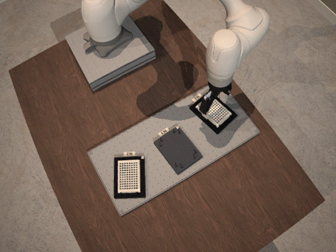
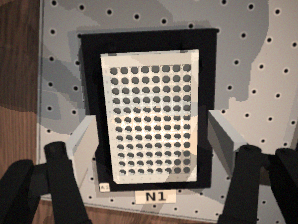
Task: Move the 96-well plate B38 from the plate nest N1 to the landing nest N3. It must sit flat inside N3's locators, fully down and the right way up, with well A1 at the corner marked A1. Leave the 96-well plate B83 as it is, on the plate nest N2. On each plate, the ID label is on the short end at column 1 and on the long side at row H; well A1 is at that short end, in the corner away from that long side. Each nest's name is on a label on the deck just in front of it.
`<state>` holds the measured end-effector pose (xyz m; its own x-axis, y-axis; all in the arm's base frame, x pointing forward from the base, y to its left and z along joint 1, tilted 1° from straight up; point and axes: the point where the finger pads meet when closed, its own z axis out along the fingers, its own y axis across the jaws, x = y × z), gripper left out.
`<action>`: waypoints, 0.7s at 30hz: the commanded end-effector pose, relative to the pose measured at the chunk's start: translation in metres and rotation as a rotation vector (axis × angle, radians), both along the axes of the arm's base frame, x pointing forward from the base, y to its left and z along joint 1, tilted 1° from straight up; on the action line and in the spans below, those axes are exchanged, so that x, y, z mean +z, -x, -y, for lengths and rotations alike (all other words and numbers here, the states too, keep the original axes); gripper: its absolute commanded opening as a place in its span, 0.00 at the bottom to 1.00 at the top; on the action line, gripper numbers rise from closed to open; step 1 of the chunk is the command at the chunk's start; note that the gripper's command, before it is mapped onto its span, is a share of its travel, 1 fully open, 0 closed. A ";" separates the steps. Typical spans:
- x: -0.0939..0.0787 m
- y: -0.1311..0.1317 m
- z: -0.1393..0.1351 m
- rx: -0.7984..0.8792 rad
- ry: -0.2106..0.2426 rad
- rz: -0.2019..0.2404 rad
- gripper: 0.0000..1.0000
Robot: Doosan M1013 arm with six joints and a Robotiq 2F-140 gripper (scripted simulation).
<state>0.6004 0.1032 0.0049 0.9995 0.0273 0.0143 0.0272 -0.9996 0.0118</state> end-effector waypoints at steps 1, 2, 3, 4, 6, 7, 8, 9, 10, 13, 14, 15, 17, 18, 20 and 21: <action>-0.006 0.002 -0.001 -0.002 0.001 -0.004 0.66; -0.007 0.002 -0.001 -0.002 0.001 -0.004 0.66; -0.007 0.002 -0.001 -0.002 0.001 -0.004 0.66; -0.007 0.002 -0.001 -0.002 0.001 -0.004 0.66; -0.008 0.002 -0.001 -0.002 0.001 -0.004 0.66; -0.009 0.002 -0.001 -0.002 0.001 -0.004 0.66; -0.009 0.002 -0.001 -0.002 0.001 -0.004 0.66; -0.010 0.002 -0.001 -0.002 0.001 -0.004 0.66; -0.010 0.002 -0.001 -0.002 0.001 -0.004 0.66; -0.012 0.002 -0.001 -0.002 0.001 -0.004 0.66; -0.012 0.002 -0.001 -0.002 0.001 -0.004 0.66; -0.013 0.002 -0.001 -0.002 0.001 -0.004 0.66; -0.014 0.002 -0.001 -0.002 0.001 -0.004 0.66; -0.014 0.002 -0.001 -0.002 0.001 -0.004 0.66; -0.014 0.002 -0.001 -0.002 0.001 -0.004 0.66; -0.014 0.002 -0.001 -0.002 0.001 -0.004 0.66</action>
